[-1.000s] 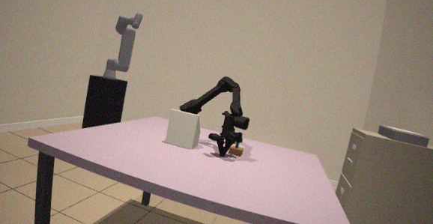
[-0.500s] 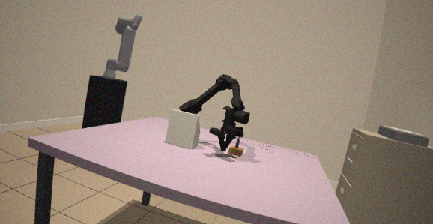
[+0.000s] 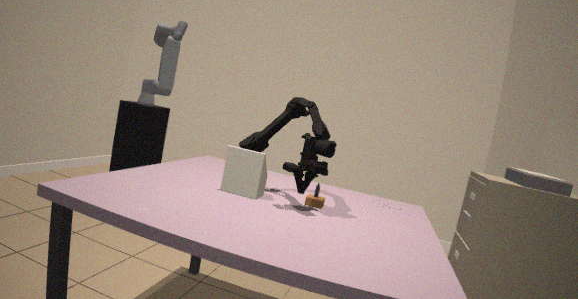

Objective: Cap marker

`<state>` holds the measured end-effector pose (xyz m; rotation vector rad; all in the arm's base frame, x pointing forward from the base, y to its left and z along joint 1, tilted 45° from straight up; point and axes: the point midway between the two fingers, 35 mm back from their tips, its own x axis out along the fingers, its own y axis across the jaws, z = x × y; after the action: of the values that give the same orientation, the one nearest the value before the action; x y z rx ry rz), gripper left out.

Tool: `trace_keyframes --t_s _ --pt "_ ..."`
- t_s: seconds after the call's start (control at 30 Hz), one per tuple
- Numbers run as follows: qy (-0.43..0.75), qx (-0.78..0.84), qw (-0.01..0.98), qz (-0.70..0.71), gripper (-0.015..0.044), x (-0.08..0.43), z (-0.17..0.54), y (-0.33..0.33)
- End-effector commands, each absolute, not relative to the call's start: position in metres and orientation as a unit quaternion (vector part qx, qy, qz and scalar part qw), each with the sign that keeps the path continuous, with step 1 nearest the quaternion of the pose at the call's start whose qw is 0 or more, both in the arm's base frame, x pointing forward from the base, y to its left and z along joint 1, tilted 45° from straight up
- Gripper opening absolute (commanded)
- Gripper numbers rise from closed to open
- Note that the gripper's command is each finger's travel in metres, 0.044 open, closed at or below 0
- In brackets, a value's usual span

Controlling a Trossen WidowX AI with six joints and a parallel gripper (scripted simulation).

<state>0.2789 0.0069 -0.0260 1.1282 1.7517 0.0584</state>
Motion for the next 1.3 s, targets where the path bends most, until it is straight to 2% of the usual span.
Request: trace_keyframes --t_s 0.0,0.73,1.27 --pt "0.722 0.466 0.511 0.025 0.0000 0.290 -0.012 0.010" --pt "0.722 0.467 0.510 0.028 0.0000 0.322 0.090 0.052" --pt "0.722 0.467 0.510 0.028 0.0000 0.322 0.085 0.061"
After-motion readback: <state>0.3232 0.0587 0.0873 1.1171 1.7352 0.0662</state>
